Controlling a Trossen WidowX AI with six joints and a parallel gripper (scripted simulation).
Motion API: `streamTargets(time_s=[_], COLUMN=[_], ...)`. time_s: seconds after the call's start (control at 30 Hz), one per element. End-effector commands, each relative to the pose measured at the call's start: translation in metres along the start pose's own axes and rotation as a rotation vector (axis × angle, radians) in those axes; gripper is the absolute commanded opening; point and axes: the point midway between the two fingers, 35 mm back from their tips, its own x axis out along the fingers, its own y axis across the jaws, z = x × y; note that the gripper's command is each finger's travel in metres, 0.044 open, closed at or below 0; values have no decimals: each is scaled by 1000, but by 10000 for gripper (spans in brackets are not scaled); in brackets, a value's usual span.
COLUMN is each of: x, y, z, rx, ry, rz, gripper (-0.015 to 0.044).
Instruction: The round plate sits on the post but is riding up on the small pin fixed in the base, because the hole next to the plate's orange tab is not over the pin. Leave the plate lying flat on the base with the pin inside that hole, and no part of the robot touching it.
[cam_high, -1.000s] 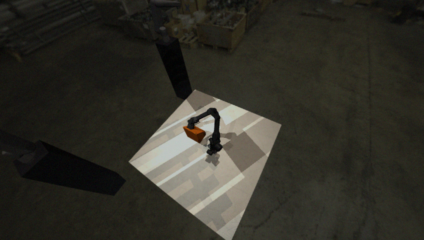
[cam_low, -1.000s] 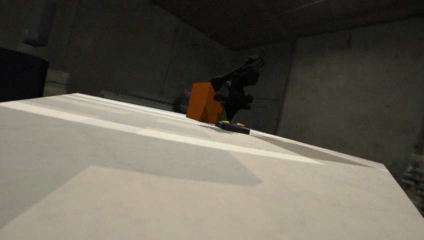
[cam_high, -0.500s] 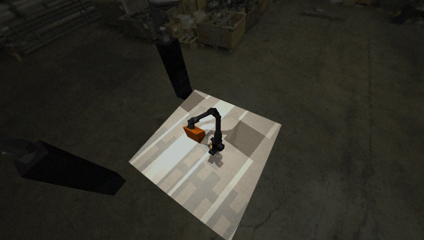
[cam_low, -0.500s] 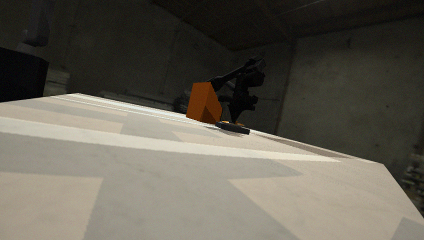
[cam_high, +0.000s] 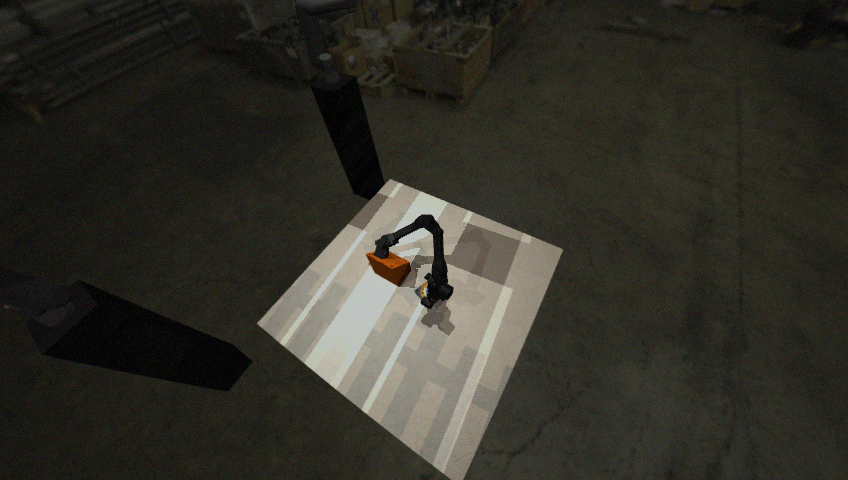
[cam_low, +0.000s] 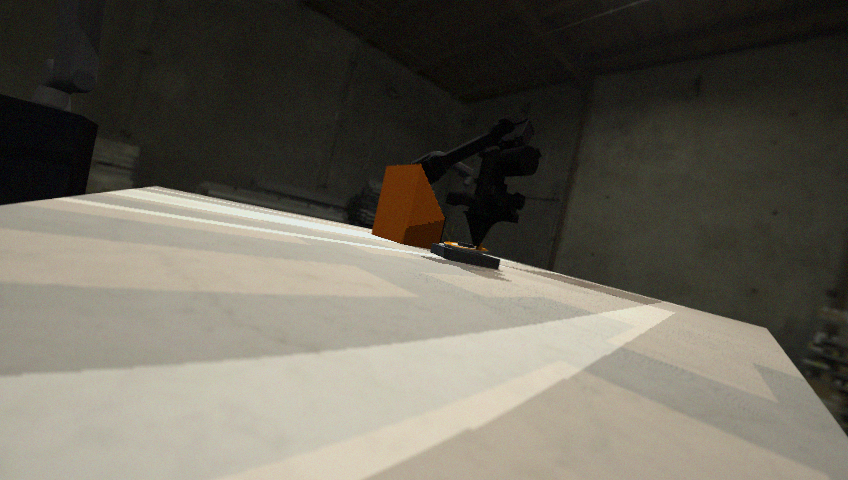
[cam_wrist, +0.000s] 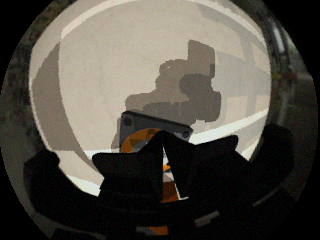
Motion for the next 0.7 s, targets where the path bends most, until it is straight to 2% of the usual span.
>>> streamTargets(time_s=[0.0,0.67], x=[0,-3], y=[7,34], z=[3,1], rx=[1,1], ry=[-1,-1], rz=[5,7], gripper=[0,0])
